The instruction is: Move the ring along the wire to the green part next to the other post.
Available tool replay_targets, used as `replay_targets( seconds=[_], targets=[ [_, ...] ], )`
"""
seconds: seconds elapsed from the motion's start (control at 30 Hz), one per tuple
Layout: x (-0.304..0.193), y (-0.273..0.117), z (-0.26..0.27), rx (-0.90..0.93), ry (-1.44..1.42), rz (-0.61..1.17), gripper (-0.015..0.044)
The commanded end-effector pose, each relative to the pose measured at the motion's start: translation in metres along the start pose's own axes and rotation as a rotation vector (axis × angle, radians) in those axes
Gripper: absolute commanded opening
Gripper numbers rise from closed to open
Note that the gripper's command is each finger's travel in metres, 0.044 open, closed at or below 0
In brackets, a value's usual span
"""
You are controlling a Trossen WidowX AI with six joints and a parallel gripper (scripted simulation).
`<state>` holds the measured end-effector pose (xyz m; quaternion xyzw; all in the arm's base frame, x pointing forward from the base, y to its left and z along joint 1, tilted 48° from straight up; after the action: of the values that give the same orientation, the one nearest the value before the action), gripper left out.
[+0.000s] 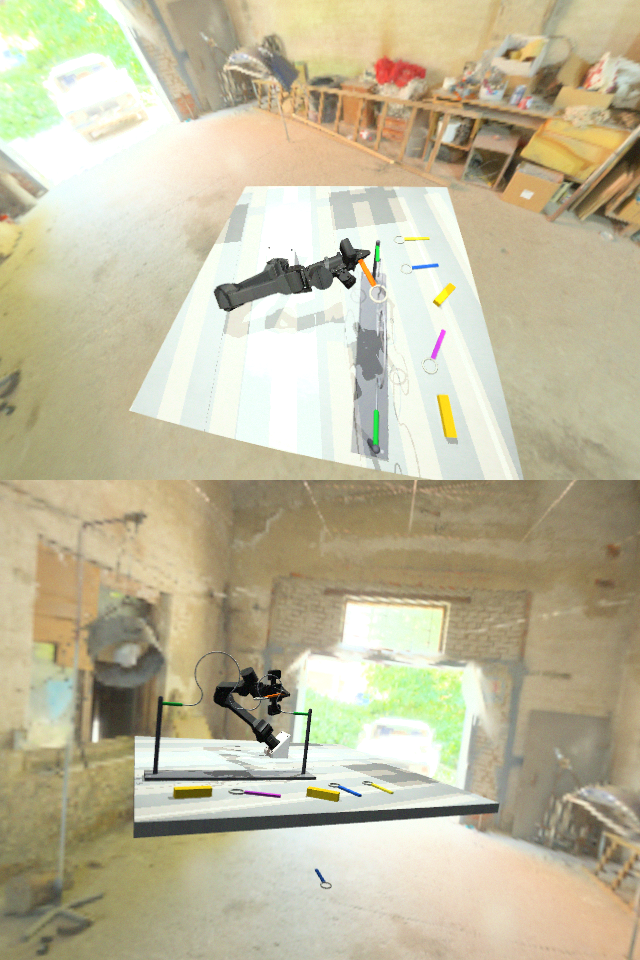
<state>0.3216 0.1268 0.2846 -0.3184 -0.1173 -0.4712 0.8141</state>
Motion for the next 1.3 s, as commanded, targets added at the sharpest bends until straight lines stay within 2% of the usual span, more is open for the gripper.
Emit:
replay_targets(
  seconds=[0.0, 0.53, 1.27],
  targets=[
    [0.001, -0.002, 0.013, 0.045, 0.067, 0.012, -0.015],
    [0.005, -0.007, 0.036, 0.087, 0.143, 0.023, -0.015],
    [0.005, -0.006, 0.028, -0.073, -0.143, -0.016, -0.015]
  ],
)
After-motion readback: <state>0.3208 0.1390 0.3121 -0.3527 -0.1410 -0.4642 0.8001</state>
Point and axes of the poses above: the point midway between the two fingers, 35 mm back from their tips, its own y axis out along the fingers, its own z axis across the jaws, x = y × z, the point moved 5 cm from there along -y, back along the fingers, and after that the axes turned 1 degree about y, right-handed, at the moved point
